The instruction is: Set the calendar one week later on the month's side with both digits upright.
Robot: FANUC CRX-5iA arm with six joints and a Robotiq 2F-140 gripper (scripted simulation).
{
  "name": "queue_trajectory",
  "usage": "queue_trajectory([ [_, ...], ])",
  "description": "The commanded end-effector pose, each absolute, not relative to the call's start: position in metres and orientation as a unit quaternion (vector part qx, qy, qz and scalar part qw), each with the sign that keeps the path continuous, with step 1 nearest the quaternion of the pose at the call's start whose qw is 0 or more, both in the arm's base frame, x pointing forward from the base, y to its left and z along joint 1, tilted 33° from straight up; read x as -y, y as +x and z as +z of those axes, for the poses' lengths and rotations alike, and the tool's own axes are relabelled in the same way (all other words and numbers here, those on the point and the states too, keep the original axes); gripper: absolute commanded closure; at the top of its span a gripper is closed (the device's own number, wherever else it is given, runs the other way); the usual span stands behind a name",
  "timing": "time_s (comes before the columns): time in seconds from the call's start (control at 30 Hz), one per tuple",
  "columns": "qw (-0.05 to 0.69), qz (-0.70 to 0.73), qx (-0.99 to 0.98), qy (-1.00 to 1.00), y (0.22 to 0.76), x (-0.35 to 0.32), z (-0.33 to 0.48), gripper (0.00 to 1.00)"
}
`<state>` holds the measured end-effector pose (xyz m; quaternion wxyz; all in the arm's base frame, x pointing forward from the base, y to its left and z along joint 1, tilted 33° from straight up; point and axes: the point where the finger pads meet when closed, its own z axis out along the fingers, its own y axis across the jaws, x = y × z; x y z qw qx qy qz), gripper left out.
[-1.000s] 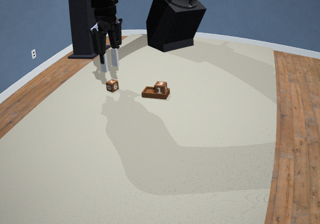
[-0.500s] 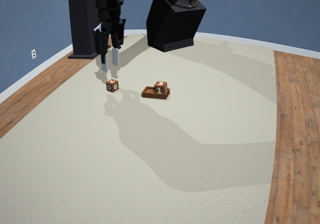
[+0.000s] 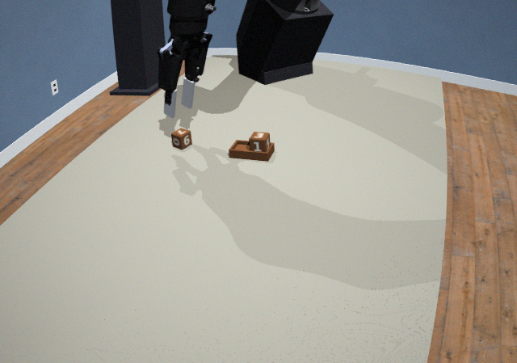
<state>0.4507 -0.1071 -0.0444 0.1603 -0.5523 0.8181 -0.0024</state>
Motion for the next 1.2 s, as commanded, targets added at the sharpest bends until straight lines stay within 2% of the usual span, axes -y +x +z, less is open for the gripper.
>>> queue_trajectory([
  [0.0,0.142,-0.008,-0.822,-0.551,0.447,0.108,-0.046,0.71],
  [0.37,0.069,-0.058,-0.832,-0.548,0.449,0.107,-0.045,0.71],
  [0.77,0.052,-0.075,-0.832,-0.547,0.454,0.100,-0.043,0.71],
  [1.03,-0.036,-0.128,-0.834,-0.536,0.454,0.098,-0.044,0.71],
  [1.17,-0.050,-0.144,-0.832,-0.533,0.457,0.095,-0.043,0.71],
])
